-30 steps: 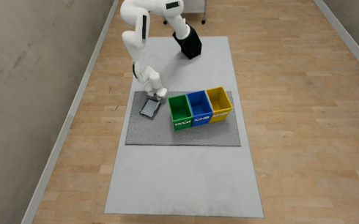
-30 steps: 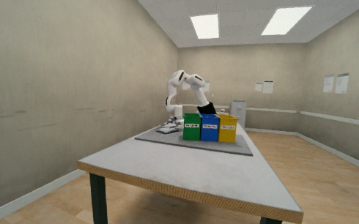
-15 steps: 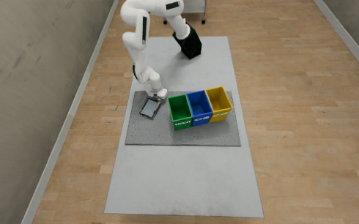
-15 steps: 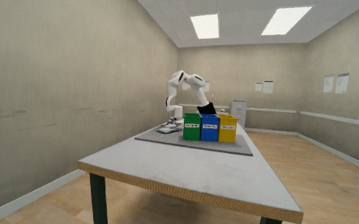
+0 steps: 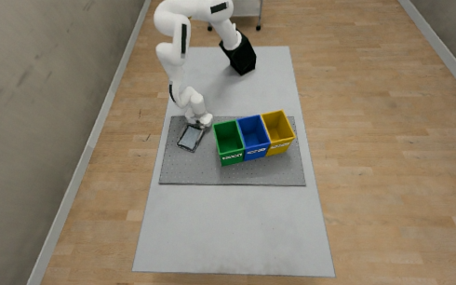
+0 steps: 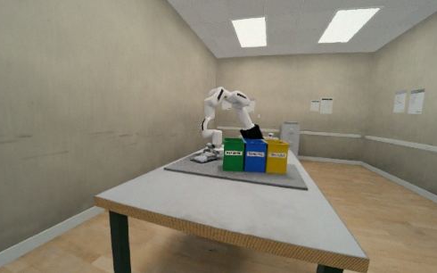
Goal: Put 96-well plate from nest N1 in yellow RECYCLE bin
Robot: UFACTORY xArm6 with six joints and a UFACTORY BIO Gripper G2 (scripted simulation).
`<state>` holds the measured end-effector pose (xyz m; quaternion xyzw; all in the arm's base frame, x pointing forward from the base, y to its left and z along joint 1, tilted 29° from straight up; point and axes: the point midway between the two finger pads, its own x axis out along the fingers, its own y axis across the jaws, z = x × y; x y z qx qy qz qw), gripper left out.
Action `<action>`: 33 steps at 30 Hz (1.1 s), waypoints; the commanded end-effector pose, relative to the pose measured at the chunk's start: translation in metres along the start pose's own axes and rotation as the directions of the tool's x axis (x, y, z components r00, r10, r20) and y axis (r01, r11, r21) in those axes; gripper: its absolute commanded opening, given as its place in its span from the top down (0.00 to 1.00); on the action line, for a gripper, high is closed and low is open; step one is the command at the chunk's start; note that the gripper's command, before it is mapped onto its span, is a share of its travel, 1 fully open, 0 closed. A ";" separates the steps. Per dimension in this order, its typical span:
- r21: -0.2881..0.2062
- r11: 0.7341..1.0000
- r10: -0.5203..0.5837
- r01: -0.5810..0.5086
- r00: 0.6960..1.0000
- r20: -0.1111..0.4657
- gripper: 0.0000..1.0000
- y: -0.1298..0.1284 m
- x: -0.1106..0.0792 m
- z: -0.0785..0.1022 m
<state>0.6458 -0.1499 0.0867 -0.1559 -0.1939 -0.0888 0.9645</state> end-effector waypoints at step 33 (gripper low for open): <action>0.000 1.000 0.000 0.000 1.000 0.003 1.00 0.000 0.001 -0.003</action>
